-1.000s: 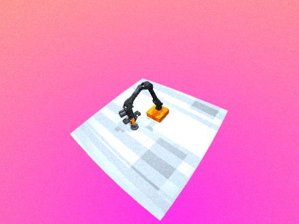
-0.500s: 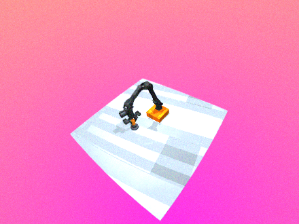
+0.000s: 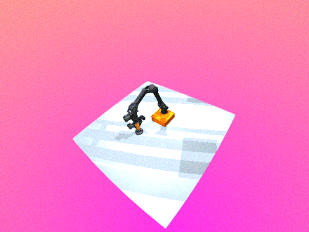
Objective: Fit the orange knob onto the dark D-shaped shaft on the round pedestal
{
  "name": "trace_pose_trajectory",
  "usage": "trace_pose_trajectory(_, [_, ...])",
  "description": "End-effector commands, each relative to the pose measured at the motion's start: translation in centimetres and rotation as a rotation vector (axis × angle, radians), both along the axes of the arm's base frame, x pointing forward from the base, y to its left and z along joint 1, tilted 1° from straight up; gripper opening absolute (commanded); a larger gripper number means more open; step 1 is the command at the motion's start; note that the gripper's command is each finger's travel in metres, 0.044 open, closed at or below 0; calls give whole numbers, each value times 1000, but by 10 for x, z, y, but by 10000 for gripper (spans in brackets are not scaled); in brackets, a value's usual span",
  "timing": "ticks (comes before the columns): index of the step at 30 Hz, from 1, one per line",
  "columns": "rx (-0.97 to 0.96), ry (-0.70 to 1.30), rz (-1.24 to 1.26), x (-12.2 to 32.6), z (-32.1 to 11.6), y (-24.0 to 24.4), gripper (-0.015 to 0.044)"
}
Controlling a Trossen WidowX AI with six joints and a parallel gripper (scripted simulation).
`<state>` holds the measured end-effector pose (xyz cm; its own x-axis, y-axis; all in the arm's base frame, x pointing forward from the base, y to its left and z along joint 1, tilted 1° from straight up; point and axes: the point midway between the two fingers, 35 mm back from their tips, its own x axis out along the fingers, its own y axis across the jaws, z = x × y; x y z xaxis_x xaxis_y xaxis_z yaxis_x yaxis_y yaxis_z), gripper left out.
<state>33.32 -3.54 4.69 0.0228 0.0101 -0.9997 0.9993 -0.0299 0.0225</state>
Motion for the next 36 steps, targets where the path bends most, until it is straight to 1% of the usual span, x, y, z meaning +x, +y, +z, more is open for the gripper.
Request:
trace_pose_trajectory(1, [-2,0,-28,0,0,0,0])
trace_pose_trajectory(15, [-2,0,-26,-1,-2,0,0])
trace_pose_trajectory(20, [-2,0,12,-1,-5,0,0])
trace_pose_trajectory(36, [0,1,-90,0,-9,0,0])
